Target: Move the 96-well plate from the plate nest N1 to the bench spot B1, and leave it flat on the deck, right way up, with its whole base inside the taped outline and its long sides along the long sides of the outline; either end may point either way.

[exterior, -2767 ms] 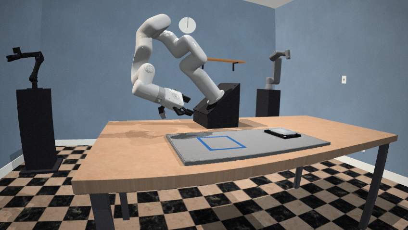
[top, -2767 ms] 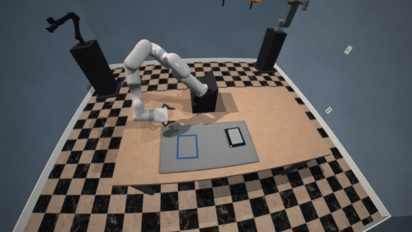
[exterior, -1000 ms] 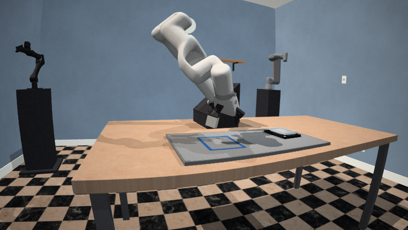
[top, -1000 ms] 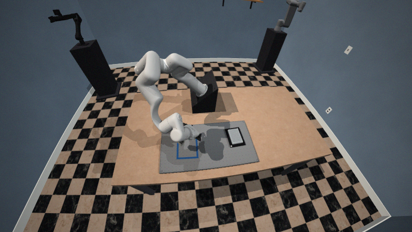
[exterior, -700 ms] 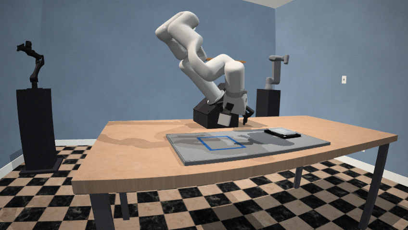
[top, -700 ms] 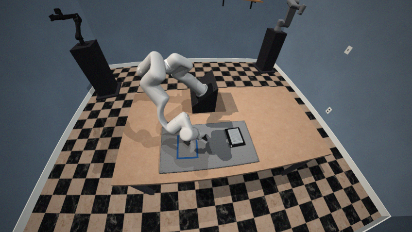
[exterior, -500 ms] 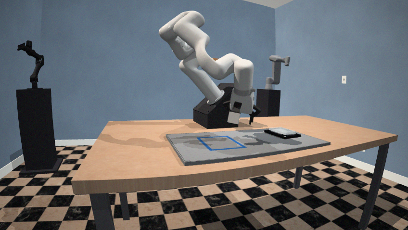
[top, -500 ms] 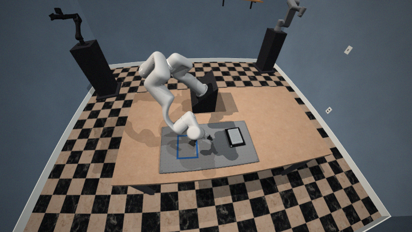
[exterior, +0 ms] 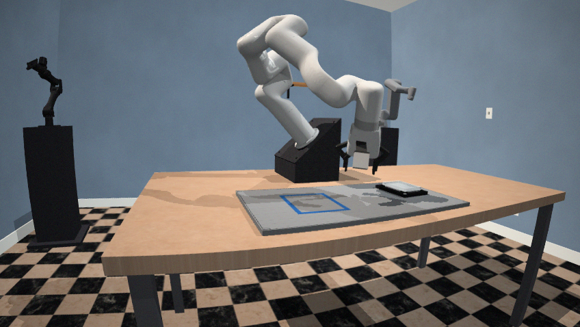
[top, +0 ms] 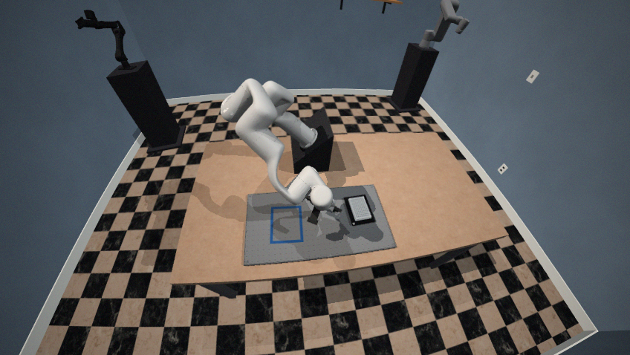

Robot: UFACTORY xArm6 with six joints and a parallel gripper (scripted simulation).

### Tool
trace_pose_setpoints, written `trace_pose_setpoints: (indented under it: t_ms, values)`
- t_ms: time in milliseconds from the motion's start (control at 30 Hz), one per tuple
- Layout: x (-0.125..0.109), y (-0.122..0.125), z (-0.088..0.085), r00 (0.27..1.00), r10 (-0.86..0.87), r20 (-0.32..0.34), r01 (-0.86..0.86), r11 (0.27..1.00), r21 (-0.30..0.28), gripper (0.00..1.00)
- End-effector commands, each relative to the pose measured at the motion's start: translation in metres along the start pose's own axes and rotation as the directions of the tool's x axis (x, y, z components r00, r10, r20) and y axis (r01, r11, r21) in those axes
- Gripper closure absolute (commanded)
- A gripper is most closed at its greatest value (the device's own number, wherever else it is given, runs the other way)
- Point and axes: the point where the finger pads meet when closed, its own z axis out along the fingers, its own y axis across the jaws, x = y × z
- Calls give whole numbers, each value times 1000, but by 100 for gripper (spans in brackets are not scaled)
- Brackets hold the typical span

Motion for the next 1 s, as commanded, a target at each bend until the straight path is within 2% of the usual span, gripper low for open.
trace_pose_setpoints:
  t_ms: [0,200,267,367,500,633,767,833,967]
  values:
    - [-6,-19,-2,995,-77,-66,77,997,-11,0]
    - [-17,-43,-1,984,-138,-114,136,990,-24,0]
    - [-17,-43,-1,984,-138,-114,136,990,-24,0]
    - [-24,-57,-1,961,-215,-173,211,977,-45,0]
    - [-32,-73,0,957,-225,-180,220,974,-47,0]
    - [-44,-89,1,911,-326,-253,316,945,-81,0]
    - [-54,-105,3,905,-336,-260,325,942,-84,0]
    - [-54,-105,3,905,-336,-260,325,942,-84,0]
    - [-66,-121,5,841,-432,-326,415,901,-125,0]
